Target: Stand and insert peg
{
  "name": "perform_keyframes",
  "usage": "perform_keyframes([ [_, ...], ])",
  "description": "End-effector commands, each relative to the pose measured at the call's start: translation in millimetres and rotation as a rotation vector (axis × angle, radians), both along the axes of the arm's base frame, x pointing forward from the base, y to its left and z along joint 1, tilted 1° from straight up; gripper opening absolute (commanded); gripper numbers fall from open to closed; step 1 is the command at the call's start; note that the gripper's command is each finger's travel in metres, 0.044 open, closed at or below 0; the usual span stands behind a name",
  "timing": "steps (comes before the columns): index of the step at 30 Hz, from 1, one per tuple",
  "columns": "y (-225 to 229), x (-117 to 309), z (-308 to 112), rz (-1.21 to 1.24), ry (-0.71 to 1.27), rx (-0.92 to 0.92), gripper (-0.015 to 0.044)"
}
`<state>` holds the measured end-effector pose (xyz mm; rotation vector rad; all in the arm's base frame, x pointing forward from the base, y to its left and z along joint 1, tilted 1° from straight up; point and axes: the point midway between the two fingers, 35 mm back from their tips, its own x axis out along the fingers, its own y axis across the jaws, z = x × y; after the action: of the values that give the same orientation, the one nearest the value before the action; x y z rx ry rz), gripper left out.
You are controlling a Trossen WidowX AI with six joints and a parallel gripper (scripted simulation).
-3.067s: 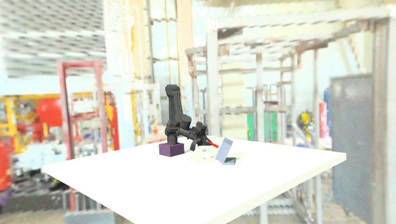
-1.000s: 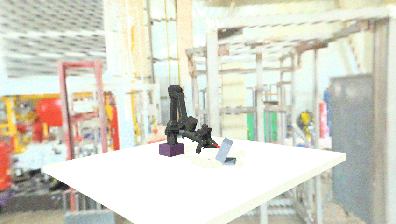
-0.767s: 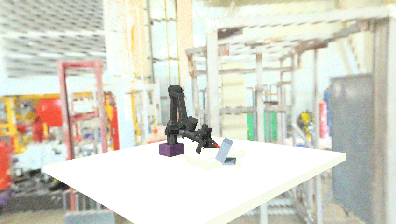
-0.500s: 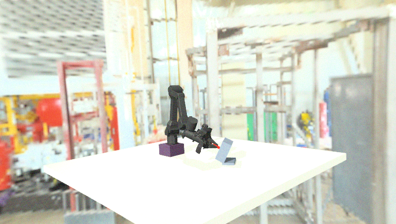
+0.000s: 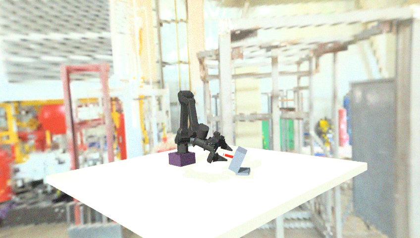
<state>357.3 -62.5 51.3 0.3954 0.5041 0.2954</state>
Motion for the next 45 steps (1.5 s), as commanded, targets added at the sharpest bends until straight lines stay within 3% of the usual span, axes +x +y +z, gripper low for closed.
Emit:
perform_keyframes([
  [1, -3, -4, 2, 0.002, -0.001, -0.003, 0.044],
  [45, -33, -53, 24, 0.002, 0.008, -0.01, 0.044],
])
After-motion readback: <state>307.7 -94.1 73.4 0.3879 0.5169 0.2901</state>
